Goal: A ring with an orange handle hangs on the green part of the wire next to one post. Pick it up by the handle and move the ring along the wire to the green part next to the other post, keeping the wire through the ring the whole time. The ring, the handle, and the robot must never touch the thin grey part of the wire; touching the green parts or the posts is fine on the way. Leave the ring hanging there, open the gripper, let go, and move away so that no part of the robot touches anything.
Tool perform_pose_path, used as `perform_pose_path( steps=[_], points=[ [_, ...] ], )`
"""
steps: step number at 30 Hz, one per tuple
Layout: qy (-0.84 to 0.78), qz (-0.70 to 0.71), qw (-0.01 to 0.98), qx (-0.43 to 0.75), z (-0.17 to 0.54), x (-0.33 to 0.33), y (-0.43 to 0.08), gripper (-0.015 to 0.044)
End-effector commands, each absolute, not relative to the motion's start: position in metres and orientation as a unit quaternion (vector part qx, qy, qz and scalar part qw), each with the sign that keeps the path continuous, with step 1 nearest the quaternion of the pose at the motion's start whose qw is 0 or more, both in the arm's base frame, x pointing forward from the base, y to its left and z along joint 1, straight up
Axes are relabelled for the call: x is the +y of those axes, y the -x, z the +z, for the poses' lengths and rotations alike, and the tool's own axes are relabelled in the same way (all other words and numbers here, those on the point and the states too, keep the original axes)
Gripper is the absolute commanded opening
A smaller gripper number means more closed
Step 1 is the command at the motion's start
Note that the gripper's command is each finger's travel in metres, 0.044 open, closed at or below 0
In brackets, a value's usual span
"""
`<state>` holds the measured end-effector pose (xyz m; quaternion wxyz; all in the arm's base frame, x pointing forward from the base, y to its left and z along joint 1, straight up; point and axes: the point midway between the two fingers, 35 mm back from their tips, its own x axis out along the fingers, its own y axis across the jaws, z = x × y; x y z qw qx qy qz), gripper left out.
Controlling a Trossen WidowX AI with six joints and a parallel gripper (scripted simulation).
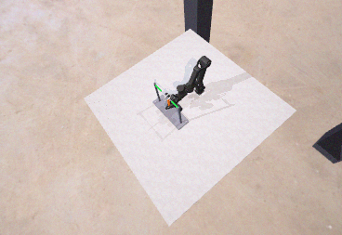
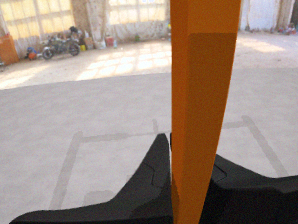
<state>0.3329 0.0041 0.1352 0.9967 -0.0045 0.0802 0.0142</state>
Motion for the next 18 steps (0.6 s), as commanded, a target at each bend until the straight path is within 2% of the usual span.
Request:
perform_pose_path(
  steps=[1,18],
  points=[
    [0.001,0.014,0.997,0.081,0.135,0.009,-0.332,-0.015],
    [0.0,0.013,0.997,0.081,0.135,0.026,-0.332,-0.015]
  ],
)
